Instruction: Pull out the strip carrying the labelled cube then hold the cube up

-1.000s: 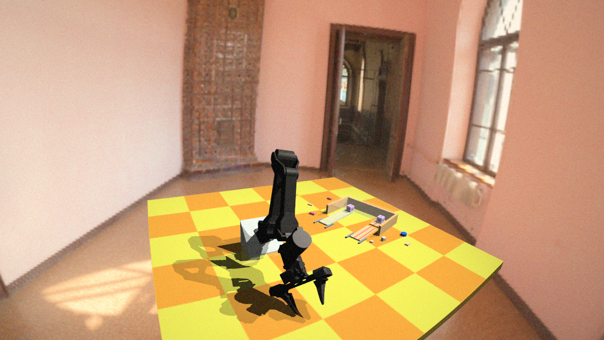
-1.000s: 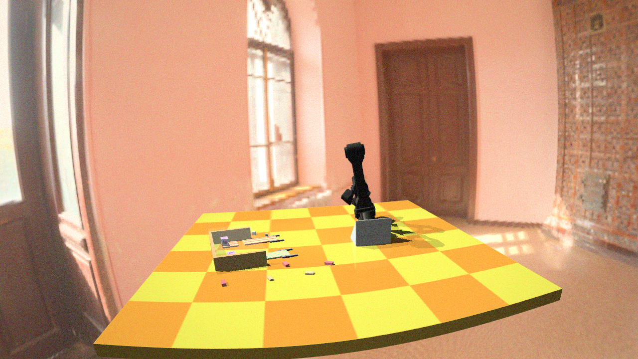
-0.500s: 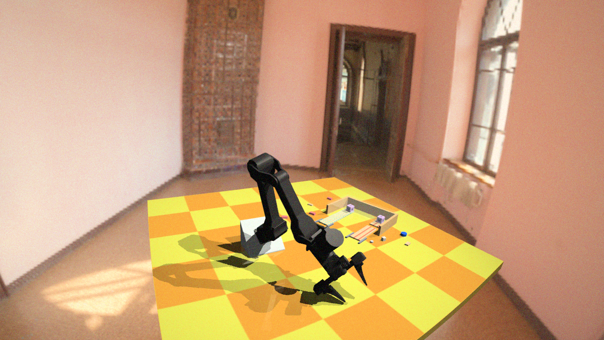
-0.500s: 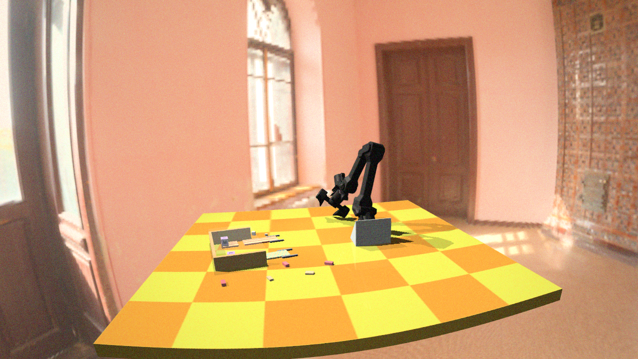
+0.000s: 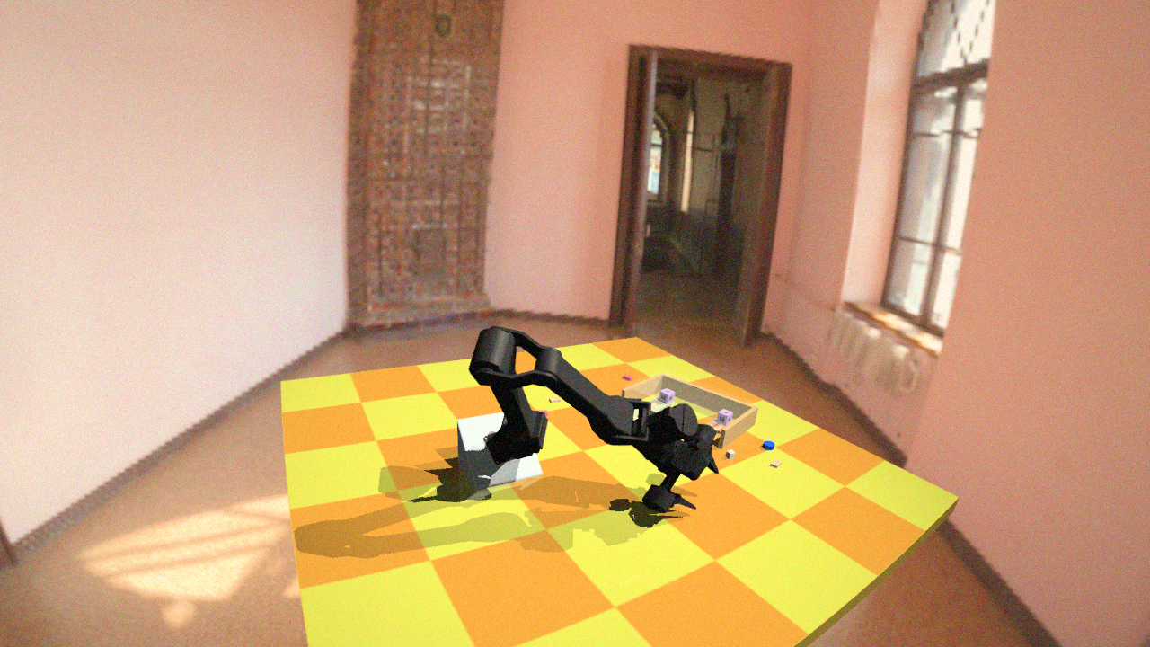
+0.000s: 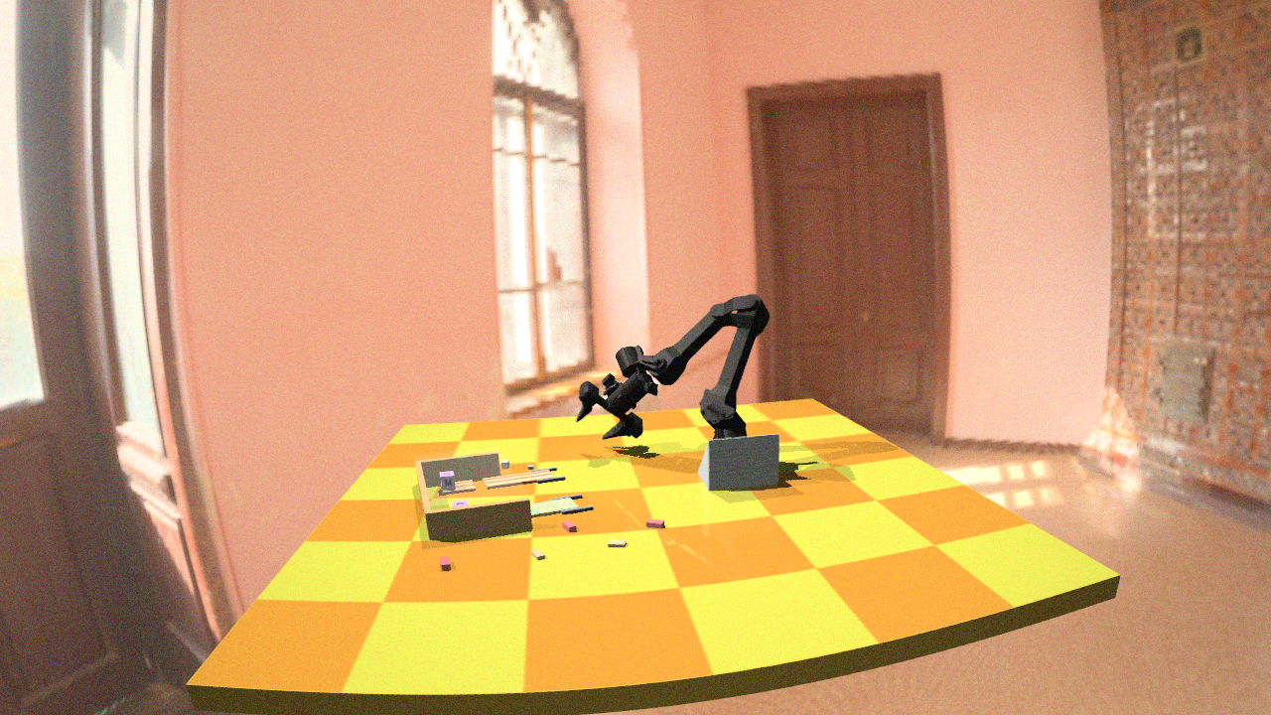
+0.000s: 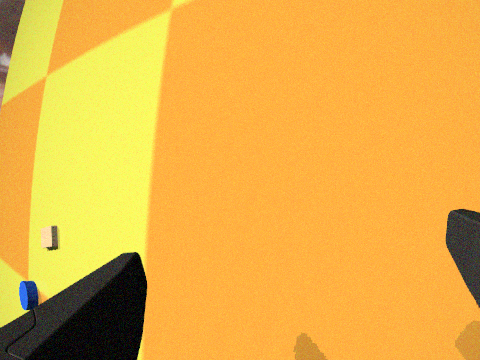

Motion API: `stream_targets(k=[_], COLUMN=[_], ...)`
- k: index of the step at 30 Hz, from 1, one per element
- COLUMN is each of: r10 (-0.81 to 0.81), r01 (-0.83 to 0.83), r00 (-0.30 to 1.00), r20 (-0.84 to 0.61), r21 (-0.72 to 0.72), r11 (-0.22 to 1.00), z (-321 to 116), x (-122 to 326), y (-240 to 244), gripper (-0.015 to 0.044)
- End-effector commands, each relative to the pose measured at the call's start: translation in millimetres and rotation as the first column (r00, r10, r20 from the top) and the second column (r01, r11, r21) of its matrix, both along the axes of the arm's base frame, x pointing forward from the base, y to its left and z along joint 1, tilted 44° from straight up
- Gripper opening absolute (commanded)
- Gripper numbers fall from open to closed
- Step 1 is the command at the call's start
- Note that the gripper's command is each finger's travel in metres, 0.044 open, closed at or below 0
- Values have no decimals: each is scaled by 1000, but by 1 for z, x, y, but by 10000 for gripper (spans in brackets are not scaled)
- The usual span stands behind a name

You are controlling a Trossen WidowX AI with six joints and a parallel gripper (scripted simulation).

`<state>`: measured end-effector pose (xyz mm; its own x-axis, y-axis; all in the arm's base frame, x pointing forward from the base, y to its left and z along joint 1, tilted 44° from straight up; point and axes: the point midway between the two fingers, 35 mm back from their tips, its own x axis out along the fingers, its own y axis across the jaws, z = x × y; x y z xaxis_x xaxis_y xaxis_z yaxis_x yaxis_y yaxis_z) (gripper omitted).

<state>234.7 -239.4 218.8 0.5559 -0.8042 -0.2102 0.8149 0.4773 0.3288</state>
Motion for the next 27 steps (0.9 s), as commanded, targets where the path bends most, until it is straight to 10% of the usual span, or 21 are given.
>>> stream_targets(k=[1, 14, 27], r10=[105, 346, 237], r01=[-107, -507, -798], r00=[986, 692, 391], r20=[-130, -634, -890], r21=[-1, -86, -199], r11=[994, 858, 570], z=[-16, -75, -102], x=[33, 104, 93], y=[29, 184, 312], gripper=[400, 400, 400])
